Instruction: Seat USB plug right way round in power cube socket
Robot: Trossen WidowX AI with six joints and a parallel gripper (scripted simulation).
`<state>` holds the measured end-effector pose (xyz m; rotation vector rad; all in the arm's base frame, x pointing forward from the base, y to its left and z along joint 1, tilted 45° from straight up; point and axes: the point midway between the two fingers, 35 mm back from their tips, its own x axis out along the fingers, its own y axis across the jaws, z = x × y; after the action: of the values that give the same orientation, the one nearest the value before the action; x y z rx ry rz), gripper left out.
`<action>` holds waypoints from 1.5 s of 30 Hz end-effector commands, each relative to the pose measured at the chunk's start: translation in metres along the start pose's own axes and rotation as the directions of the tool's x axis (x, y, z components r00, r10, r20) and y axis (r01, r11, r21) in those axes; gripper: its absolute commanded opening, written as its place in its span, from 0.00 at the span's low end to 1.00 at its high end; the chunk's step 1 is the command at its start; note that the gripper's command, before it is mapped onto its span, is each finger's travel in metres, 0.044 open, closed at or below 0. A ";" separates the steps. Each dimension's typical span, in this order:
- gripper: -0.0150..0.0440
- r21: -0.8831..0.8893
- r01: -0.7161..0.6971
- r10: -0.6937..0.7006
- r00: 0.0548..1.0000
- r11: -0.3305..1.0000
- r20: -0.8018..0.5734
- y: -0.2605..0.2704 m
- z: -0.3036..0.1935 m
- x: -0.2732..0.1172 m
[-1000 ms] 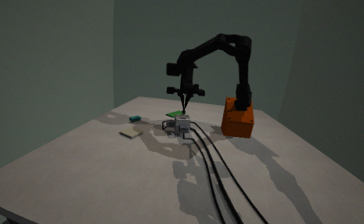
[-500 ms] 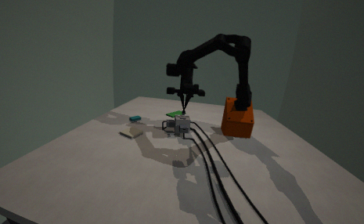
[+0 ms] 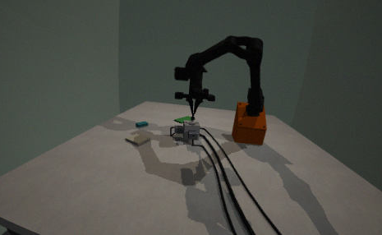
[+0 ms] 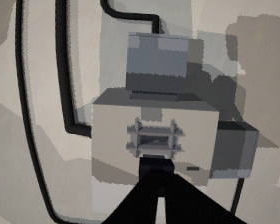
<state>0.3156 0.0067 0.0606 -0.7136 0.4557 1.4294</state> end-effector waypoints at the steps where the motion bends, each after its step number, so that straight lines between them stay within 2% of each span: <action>1: 0.25 -0.007 0.002 -0.002 1.000 1.000 0.007 0.000 0.001 0.001; 45: 0.25 -0.020 0.002 -0.001 0.999 1.000 0.040 -0.001 0.003 0.006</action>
<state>0.3162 0.0125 0.0589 -0.6987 0.4199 1.4448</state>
